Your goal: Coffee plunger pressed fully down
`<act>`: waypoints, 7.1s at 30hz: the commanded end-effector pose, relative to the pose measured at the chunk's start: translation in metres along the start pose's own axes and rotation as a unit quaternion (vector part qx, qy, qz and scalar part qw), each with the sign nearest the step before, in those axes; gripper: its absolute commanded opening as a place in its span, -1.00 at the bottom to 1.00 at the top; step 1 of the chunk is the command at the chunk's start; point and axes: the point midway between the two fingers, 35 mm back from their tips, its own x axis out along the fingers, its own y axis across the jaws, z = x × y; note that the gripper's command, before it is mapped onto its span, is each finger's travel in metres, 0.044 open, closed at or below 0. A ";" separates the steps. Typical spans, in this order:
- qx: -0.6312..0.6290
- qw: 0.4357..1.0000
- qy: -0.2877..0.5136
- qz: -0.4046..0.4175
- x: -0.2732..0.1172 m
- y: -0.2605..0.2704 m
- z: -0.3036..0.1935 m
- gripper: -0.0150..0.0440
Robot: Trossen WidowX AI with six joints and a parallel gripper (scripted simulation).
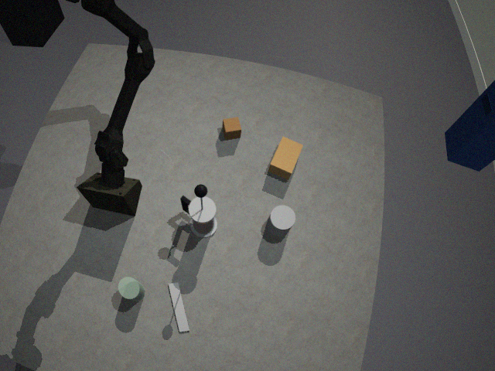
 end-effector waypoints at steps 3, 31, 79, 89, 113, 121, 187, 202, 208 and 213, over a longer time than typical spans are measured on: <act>0.189 0.973 -0.123 0.043 0.019 0.041 0.083 1.00; 0.633 0.156 -0.446 0.613 -0.184 0.030 0.486 1.00; 0.531 -0.072 -0.357 0.765 -0.348 -0.007 0.557 1.00; 0.531 -0.073 -0.357 0.764 -0.349 -0.009 0.559 0.38; 0.531 -0.071 -0.357 0.765 -0.359 -0.007 0.565 -0.09; 0.530 -0.070 -0.357 0.766 -0.371 -0.005 0.572 -0.09; 0.532 -0.075 -0.357 0.764 -0.435 -0.006 0.613 -0.09; 0.532 -0.075 -0.358 0.764 -0.433 -0.005 0.615 -0.09; 0.532 -0.075 -0.357 0.764 -0.433 -0.005 0.616 -0.09; 0.538 -0.075 -0.358 0.760 -0.429 -0.005 0.616 -0.09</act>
